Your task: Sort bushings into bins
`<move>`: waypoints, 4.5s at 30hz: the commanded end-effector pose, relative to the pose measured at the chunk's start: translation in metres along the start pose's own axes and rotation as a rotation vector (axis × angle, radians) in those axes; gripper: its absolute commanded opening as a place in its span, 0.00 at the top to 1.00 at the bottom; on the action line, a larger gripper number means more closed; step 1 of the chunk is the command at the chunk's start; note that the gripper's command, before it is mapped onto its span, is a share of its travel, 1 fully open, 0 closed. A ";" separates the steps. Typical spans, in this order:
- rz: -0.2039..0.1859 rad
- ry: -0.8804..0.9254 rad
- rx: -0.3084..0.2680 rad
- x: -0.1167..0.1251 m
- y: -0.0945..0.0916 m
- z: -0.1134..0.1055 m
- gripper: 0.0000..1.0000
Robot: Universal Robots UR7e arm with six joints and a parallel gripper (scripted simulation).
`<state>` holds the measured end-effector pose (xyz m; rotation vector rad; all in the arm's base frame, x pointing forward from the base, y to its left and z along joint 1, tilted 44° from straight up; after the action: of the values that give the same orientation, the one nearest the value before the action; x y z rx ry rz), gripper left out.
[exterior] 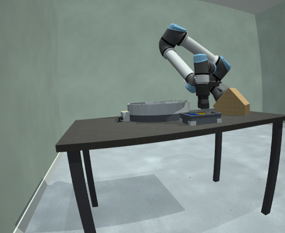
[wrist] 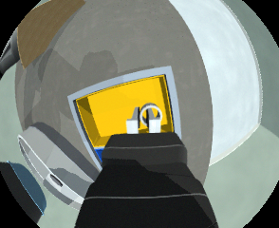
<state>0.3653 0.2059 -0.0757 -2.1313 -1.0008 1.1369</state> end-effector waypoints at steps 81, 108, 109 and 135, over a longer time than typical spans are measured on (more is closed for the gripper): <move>-0.001 0.000 -0.001 0.000 0.000 0.000 0.58; -0.001 0.000 -0.001 0.000 -0.008 -0.001 0.58; -0.001 0.000 -0.001 0.000 -0.008 -0.001 0.58; -0.001 0.000 -0.001 0.000 -0.016 -0.001 0.58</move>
<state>0.3606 0.2142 -0.0649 -2.1313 -1.0010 1.1369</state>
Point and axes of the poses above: the point where the finger pads meet when closed, its own y axis out along the fingers, its own x axis across the jaws, z = x × y, the point moved 3 cm from there along -y, back along the fingers, and after that the axes turned 1 degree about y, right-handed, at the moved point
